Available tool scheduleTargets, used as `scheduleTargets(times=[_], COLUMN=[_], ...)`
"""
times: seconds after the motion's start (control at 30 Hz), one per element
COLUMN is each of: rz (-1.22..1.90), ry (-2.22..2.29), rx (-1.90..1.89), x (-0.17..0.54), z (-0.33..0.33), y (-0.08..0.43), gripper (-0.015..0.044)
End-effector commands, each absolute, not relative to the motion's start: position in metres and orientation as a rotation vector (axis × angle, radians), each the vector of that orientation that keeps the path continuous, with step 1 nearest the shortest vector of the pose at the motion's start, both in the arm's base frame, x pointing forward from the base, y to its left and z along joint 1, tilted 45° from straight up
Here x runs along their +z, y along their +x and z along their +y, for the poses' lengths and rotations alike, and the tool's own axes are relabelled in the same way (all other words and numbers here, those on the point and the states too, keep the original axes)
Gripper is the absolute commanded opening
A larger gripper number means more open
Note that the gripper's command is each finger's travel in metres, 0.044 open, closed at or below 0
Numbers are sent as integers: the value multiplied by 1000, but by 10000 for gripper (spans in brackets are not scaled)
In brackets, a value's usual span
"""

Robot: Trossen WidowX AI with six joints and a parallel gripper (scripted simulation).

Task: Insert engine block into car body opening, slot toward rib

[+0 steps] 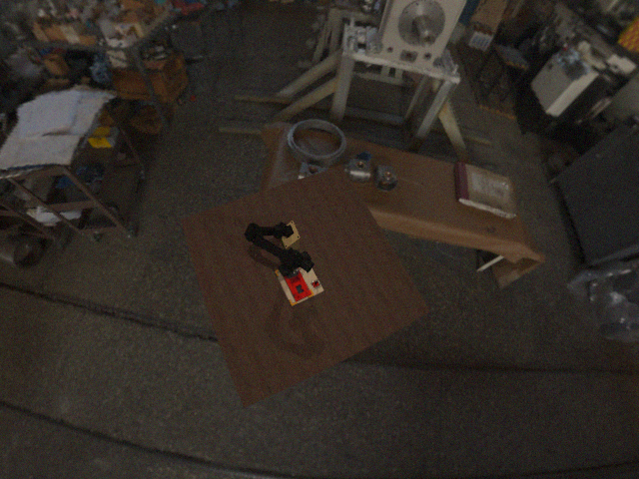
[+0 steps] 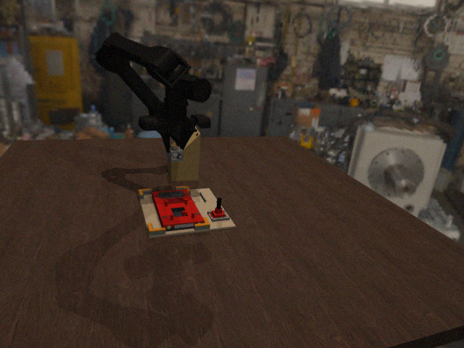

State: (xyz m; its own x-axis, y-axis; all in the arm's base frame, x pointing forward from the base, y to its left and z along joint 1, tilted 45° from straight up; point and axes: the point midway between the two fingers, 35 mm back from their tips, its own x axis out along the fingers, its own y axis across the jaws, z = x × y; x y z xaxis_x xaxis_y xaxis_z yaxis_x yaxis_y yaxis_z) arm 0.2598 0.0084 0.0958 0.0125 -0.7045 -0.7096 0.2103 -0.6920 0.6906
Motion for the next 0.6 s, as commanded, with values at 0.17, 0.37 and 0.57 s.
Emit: scheduleTargets(times=[0.17, 0.37, 0.57], rz=[-698, -907, -1124], ry=[1769, 1905, 2034], rx=[-1755, -1736, -1700], x=[96, 91, 86], z=[10, 7, 4], y=[265, 272, 278], gripper=[0, 0, 0])
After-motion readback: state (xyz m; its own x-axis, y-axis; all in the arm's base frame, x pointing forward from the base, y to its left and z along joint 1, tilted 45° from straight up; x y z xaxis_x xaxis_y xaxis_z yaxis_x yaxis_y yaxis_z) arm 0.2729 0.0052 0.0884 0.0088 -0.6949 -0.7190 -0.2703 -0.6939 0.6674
